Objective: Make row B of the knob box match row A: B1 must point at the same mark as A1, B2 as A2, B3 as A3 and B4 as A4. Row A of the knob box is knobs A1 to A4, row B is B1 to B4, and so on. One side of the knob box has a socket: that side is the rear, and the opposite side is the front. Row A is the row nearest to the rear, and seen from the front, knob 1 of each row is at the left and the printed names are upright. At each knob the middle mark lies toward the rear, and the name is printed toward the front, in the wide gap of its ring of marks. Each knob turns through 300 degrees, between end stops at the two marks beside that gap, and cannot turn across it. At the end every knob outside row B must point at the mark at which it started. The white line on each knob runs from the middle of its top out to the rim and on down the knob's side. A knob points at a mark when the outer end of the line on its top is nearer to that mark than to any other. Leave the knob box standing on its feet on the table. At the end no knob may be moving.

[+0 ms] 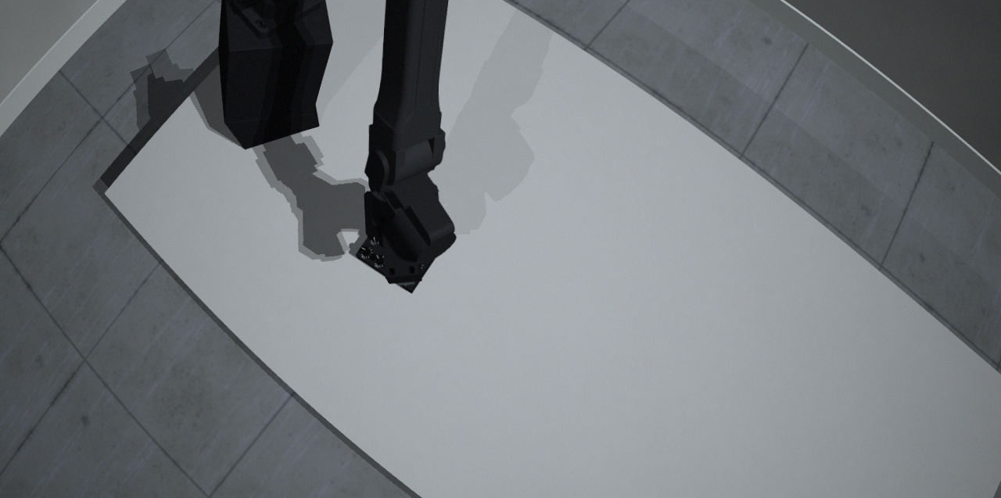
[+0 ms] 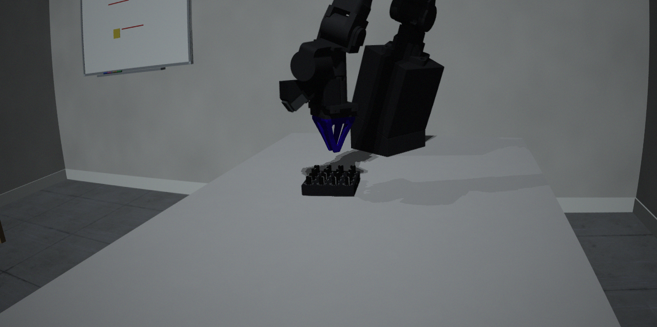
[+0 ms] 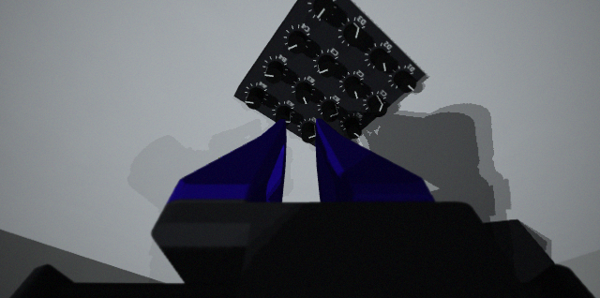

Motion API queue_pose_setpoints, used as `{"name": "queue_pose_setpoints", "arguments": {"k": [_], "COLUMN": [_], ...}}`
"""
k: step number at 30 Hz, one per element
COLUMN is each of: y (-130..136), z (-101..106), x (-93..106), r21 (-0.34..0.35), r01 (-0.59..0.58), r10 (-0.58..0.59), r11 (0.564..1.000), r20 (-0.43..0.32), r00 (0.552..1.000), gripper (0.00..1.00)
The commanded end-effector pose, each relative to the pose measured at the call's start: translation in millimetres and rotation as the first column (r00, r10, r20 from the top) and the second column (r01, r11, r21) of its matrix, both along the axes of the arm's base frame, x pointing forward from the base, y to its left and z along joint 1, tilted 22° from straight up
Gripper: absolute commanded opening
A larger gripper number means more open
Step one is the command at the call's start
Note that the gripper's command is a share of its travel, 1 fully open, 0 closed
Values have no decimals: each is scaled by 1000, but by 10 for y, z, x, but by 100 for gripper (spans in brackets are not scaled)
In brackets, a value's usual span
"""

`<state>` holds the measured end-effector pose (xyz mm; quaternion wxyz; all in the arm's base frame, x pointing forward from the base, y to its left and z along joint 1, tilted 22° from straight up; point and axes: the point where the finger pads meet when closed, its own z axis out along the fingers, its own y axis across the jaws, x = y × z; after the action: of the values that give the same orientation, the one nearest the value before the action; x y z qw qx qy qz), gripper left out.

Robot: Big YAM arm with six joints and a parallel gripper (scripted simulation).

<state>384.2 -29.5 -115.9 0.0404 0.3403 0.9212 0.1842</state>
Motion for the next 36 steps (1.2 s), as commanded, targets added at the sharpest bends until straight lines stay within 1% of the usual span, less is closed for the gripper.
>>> {"name": "queue_pose_setpoints", "arguments": {"k": [1, 2, 6, 10, 13, 16, 36], "y": [-45, -40, -53, -43, -48, -47, -46], "z": [48, 20, 76, 46, 66, 61, 61], "x": [-35, -57, -24, -54, -42, -49, -50], "r21": [18, 27, 40, 49, 53, 54, 54], "r01": [106, 152, 249, 332, 370, 384, 384], "r10": [-106, -151, -245, -324, -361, -374, -374], "r11": [994, 988, 968, 942, 927, 922, 922], "r20": [-31, -57, -77, -122, -132, -140, -140], "r00": [994, 987, 966, 938, 923, 917, 917], "gripper": [18, 18, 18, 18, 18, 18, 18]}}
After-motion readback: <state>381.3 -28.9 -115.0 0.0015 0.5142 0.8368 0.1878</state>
